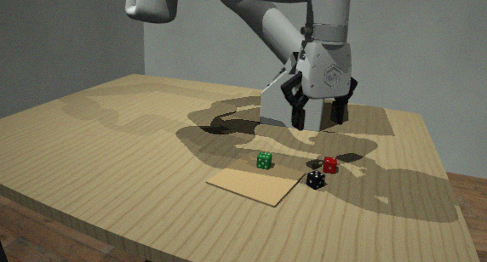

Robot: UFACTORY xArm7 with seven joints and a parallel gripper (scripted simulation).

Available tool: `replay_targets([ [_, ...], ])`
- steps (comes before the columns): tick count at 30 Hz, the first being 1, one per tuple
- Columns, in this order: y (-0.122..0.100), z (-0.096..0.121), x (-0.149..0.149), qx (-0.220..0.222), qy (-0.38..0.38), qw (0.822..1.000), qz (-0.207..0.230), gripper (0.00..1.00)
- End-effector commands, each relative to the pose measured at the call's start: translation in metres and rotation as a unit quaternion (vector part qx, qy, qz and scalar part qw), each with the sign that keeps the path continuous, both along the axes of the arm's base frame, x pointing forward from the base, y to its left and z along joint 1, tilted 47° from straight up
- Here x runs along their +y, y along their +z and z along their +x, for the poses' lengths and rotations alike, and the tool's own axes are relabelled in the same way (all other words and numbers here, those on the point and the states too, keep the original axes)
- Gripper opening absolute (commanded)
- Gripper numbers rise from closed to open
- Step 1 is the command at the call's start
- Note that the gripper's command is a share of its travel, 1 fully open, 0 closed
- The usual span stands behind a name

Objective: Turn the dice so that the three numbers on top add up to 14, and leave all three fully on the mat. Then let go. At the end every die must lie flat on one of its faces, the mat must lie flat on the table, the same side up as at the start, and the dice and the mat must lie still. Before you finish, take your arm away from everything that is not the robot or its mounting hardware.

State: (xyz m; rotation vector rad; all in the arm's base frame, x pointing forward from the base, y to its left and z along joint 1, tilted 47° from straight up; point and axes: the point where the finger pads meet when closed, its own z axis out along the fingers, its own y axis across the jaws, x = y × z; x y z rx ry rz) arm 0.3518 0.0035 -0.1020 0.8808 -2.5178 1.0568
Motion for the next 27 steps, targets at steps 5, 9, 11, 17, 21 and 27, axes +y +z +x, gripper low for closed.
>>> replay_targets([
  [5, -0.009, -0.003, 0.008, 0.107, 0.102, 0.989, 0.002, 1.00],
  [9, -0.013, -0.005, 0.011, 0.148, 0.142, 0.979, 0.002, 1.00],
  [11, -0.014, -0.005, 0.011, 0.160, 0.154, 0.975, 0.002, 1.00],
  [17, -0.019, -0.008, 0.015, 0.218, 0.210, 0.953, 0.002, 1.00],
  [21, -0.022, -0.009, 0.017, 0.249, 0.240, 0.938, 0.001, 1.00],
  [27, -0.028, -0.012, 0.020, 0.306, 0.295, 0.905, 0.001, 1.00],
])
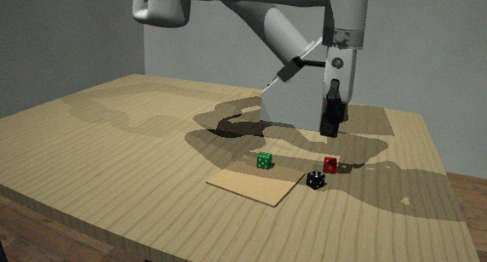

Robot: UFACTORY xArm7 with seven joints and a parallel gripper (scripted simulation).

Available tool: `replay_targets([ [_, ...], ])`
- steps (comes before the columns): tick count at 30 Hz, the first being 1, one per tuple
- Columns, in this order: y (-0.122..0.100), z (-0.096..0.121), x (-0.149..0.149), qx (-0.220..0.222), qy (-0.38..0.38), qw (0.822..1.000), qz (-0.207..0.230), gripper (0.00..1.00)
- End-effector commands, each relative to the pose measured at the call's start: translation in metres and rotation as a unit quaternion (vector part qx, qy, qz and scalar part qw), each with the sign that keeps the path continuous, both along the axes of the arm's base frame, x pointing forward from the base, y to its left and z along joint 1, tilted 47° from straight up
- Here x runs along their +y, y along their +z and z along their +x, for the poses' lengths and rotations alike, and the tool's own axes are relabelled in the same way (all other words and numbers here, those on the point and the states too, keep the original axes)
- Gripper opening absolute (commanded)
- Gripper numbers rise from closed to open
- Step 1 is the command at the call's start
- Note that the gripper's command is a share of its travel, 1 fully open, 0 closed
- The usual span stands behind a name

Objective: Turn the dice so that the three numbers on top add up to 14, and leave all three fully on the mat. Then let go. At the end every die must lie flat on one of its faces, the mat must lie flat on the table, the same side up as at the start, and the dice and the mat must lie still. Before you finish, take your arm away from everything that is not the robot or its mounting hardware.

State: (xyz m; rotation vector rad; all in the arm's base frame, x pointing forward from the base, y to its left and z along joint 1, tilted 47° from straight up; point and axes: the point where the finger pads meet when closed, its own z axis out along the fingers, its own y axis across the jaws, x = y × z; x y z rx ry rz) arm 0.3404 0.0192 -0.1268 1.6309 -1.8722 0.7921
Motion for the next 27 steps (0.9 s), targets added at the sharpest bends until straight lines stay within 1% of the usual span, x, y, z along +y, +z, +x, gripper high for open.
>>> replay_targets([
  [1, -0.0034, -0.0012, 0.0044, 0.049, 0.046, 0.998, 0.001, 1.00],
  [10, -0.0045, -0.0018, 0.0050, 0.060, 0.057, 0.997, 0.001, 1.00],
  [11, -0.0045, -0.0018, 0.0050, 0.060, 0.057, 0.997, 0.001, 0.42],
  [27, -0.0045, -0.0018, 0.0050, 0.060, 0.057, 0.997, 0.001, 0.42],
])
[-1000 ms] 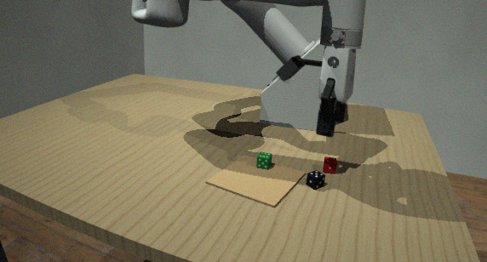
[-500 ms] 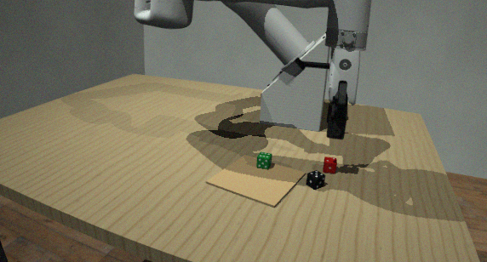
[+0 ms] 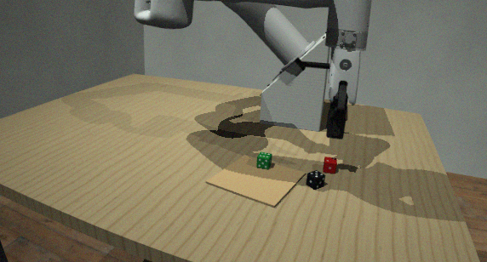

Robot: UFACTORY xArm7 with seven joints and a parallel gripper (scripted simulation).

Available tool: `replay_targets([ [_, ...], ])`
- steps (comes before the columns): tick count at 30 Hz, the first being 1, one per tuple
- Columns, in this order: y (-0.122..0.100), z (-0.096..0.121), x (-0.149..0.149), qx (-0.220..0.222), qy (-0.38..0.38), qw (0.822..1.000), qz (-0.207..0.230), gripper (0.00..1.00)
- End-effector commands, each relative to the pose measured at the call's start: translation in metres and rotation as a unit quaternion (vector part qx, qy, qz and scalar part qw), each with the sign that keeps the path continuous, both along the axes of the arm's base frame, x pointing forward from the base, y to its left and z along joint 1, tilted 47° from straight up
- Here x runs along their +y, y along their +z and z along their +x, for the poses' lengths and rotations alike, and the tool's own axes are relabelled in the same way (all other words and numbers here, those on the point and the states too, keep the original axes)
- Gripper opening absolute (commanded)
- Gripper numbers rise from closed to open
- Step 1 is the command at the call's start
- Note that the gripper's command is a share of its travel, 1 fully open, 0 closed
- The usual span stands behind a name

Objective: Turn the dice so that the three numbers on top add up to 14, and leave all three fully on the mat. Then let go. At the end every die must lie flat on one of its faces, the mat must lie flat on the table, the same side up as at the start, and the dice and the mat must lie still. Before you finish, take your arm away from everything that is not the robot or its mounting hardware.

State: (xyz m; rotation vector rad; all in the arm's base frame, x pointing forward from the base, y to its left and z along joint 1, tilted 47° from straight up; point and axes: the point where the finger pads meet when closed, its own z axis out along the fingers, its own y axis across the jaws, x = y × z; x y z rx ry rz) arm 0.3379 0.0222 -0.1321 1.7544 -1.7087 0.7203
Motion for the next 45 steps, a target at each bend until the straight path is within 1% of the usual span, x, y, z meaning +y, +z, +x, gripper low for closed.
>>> replay_targets([
  [1, 0.001, 0.001, 0.002, -0.001, 0.001, 1.000, 0.001, 0.42],
  [28, 0.000, 0.001, 0.001, -0.001, 0.001, 1.000, 0.001, 0.42],
  [45, -0.011, 0.000, -0.010, -0.001, 0.001, 1.000, 0.001, 0.42],
])
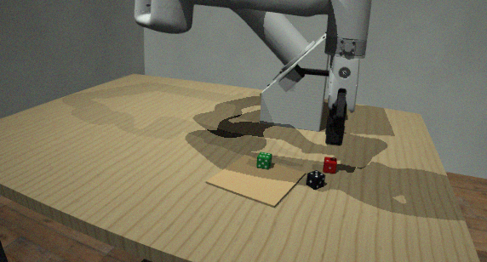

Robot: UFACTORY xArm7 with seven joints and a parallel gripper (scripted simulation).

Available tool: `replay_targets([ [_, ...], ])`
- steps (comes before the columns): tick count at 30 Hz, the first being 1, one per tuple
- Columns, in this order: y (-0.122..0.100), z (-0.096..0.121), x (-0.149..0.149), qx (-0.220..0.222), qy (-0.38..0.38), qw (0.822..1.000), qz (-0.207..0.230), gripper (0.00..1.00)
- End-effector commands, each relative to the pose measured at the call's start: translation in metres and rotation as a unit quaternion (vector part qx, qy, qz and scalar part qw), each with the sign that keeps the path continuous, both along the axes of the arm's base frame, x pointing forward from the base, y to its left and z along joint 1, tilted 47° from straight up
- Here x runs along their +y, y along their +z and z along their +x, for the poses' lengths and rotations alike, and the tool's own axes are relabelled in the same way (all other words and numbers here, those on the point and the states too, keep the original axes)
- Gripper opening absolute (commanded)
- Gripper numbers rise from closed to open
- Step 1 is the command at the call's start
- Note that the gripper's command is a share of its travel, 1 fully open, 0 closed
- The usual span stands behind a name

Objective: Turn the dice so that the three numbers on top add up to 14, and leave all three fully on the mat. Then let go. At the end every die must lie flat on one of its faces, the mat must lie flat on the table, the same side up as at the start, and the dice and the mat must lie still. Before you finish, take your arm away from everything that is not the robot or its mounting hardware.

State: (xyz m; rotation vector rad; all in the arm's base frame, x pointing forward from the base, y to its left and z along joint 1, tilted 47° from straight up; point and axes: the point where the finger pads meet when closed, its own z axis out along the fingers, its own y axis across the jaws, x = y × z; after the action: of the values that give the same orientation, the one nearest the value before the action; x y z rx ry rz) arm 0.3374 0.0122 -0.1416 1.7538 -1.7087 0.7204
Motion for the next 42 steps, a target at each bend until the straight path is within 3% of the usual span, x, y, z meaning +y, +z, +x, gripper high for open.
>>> replay_targets([
  [1, -0.002, 0.001, -0.001, -0.001, 0.001, 1.000, 0.002, 0.42],
  [24, -0.023, 0.000, -0.022, -0.001, 0.001, 1.000, 0.002, 0.42],
  [42, -0.026, 0.000, -0.025, -0.001, 0.001, 1.000, 0.002, 0.42],
])
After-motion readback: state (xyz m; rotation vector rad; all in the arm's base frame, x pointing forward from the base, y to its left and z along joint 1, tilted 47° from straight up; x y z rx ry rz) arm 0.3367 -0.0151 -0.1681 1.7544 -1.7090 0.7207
